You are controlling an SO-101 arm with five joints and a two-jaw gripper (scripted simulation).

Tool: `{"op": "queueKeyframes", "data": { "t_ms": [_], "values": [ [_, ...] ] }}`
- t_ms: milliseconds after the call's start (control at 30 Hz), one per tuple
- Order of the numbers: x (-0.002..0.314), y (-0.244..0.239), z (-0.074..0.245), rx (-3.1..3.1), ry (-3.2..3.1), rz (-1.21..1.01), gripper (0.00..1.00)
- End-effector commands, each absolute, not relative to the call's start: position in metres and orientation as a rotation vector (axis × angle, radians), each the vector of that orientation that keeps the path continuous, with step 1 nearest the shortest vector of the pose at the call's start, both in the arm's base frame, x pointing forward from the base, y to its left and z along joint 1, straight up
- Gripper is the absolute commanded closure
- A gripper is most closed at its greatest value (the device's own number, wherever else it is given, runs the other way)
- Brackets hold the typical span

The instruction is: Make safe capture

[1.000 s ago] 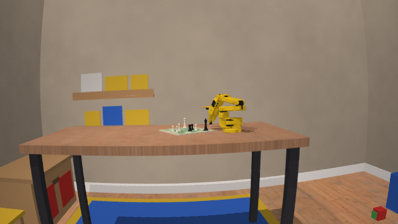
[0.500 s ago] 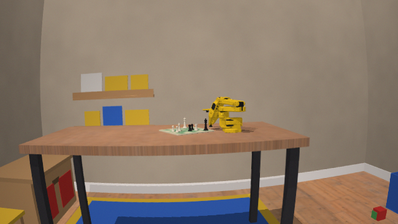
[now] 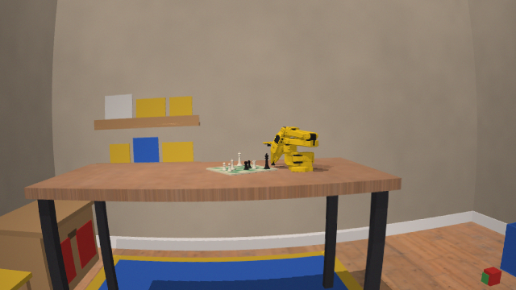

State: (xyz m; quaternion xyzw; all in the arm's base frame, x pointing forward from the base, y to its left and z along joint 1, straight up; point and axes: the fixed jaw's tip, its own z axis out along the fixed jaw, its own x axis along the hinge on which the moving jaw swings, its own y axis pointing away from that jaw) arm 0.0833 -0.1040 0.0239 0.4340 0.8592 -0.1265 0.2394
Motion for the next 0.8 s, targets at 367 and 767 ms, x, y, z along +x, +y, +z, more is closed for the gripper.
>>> {"op": "queueKeyframes", "data": {
  "t_ms": [367, 767],
  "values": [
    [0.0814, -0.0993, 0.0195, 1.178, 2.378, -0.335, 1.0],
    [0.0811, -0.0989, 0.0191, 1.178, 2.38, -0.333, 1.0]
  ]
}}
